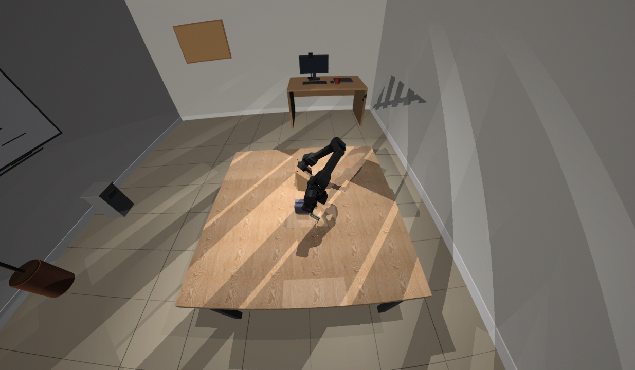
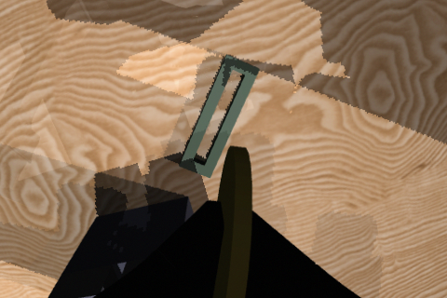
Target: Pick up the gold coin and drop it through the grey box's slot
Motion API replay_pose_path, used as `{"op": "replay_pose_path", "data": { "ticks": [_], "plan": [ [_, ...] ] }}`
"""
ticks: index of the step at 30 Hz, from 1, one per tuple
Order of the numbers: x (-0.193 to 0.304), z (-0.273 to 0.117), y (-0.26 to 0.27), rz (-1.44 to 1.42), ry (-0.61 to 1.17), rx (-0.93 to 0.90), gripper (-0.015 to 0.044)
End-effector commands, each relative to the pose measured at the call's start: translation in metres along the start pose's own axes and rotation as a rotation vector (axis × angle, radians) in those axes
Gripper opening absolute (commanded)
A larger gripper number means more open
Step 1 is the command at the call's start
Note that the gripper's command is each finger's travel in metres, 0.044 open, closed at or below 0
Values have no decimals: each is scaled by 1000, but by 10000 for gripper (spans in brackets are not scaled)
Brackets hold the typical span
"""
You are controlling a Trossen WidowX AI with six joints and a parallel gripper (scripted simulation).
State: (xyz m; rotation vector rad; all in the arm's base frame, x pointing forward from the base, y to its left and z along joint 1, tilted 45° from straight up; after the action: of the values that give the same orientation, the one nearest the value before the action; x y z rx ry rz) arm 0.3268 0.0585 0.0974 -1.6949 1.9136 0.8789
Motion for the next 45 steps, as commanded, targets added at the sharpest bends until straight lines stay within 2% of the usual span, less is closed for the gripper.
{"op": "replay_pose_path", "data": {
  "ticks": [1,9,16,45],
  "plan": [
    [2,0,1,-134,4,-2,0],
    [6,0,2,-370,4,-3,0],
    [7,0,2,-375,5,-3,0],
    [76,-1,29,-374,11,-4,0]
  ]
}}
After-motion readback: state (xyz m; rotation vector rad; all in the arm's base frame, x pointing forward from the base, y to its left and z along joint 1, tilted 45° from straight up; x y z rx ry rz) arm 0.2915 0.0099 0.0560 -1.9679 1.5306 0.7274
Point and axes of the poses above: the point midway between the two fingers, 35 mm back from their tips, its own z axis out along the fingers, its own y axis across the jaws, x = y × z, the point moved 7 cm from there along -z, back along the fingers, and after that the axes turned 10 degrees about -z, right-handed, at the moved point
